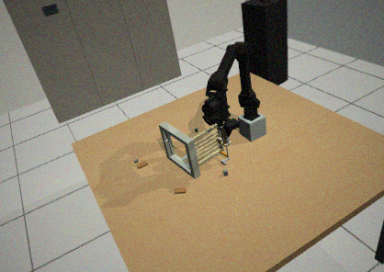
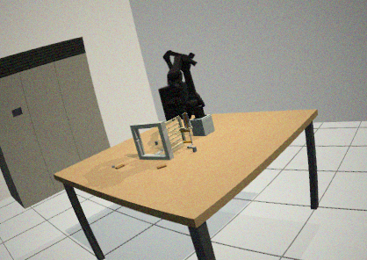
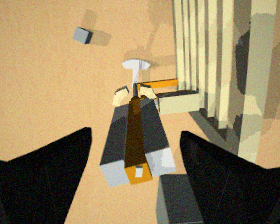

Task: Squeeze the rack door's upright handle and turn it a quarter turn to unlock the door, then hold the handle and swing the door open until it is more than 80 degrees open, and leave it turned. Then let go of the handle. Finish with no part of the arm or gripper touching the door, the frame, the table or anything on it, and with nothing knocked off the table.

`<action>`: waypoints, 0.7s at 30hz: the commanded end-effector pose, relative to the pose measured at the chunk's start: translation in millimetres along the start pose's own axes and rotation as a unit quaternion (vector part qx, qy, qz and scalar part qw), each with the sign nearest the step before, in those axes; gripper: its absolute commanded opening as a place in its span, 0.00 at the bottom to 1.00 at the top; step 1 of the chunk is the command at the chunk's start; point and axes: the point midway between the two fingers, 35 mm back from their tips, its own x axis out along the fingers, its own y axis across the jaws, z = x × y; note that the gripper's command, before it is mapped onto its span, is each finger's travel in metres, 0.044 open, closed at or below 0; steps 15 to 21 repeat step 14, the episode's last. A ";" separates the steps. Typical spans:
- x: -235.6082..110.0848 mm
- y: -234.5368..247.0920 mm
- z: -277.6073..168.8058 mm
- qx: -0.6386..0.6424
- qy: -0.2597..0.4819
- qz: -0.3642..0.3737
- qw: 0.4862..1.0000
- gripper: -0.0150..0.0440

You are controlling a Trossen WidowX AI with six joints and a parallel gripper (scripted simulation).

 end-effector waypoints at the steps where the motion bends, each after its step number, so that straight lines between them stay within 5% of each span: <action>1: -7.8 0.6 1.0 0.002 -0.002 0.001 1.000 0.73; 21: -25.9 0.7 1.2 0.002 -0.002 0.001 1.000 0.73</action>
